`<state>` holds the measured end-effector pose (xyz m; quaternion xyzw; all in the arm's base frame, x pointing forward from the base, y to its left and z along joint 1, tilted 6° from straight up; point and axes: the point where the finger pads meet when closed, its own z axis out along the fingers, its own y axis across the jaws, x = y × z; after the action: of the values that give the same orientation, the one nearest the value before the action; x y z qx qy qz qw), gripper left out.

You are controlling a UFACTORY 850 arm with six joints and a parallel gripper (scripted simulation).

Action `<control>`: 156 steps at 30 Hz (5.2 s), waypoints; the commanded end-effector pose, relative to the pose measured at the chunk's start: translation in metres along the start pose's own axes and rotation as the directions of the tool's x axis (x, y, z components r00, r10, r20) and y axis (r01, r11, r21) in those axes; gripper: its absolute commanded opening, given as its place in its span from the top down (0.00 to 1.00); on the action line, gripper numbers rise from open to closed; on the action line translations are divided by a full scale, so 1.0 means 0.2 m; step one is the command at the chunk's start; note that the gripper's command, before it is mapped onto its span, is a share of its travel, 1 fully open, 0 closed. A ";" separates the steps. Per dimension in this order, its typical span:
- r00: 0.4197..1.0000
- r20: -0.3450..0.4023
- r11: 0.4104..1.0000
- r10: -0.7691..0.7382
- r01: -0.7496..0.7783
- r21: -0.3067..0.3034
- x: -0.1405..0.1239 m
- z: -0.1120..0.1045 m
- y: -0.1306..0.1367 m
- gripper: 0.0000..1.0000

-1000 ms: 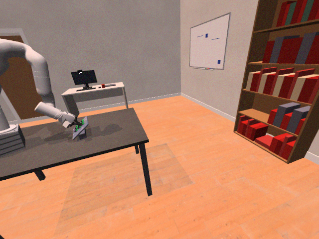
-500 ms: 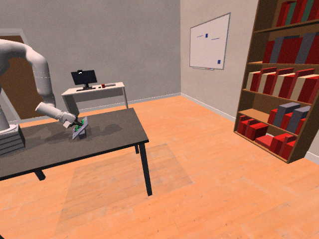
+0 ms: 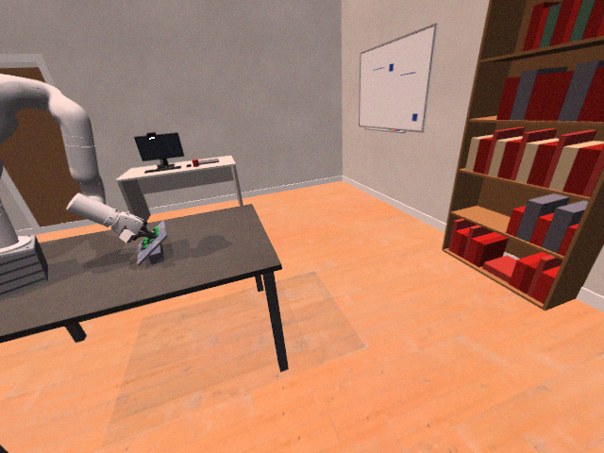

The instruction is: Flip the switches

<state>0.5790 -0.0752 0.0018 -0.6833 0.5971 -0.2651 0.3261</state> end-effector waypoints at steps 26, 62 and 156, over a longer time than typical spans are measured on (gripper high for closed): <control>1.000 0.000 1.000 0.000 0.000 -0.001 0.00 -0.14 0.00 1.00; 1.000 0.000 0.952 0.000 0.000 -0.308 -0.48 -0.14 0.02 1.00; 1.000 0.000 0.952 0.000 0.000 -0.308 -0.48 -0.14 0.01 1.00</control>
<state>0.5423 0.0162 0.0197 -0.7259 0.6312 -0.1686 0.2151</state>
